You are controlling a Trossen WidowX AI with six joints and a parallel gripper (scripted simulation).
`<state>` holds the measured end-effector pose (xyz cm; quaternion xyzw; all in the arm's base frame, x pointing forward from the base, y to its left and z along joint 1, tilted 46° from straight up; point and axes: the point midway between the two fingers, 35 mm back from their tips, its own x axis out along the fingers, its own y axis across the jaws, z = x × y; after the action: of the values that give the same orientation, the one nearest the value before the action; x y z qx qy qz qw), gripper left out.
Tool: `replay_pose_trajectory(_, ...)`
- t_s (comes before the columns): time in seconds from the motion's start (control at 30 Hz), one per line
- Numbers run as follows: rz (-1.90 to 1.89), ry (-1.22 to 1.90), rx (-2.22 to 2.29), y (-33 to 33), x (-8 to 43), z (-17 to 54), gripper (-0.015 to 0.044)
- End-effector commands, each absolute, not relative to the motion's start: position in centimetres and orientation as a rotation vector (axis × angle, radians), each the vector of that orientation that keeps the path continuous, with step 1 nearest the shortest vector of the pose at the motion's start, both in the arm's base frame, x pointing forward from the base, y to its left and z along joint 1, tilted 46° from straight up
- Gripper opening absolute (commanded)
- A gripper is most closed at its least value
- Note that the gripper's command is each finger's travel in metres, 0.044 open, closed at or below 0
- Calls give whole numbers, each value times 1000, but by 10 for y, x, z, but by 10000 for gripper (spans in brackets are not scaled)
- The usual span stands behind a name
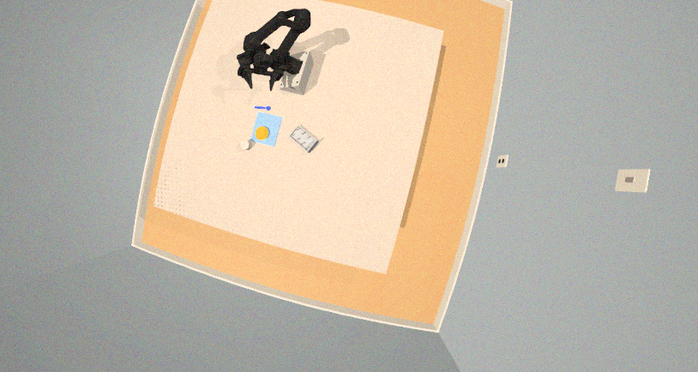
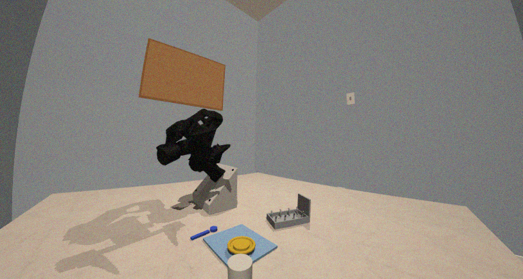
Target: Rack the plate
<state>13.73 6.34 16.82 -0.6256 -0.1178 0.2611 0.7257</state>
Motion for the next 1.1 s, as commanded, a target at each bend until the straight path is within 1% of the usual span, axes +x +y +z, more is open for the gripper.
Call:
replay_pose_trajectory(0.0, 577, -258, -1379, 63, 137, 168, 400)
replay_pose_trajectory(0.3, 644, -126, -1304, 52, 143, 175, 400)
replay_pose_trajectory(0.4, 688, -141, -1297, 53, 146, 173, 400)
replay_pose_trajectory(0.77, 800, -29, -1216, 48, 153, 169, 400)
replay_pose_trajectory(1.07, 856, 171, -1081, 36, 161, 161, 400)
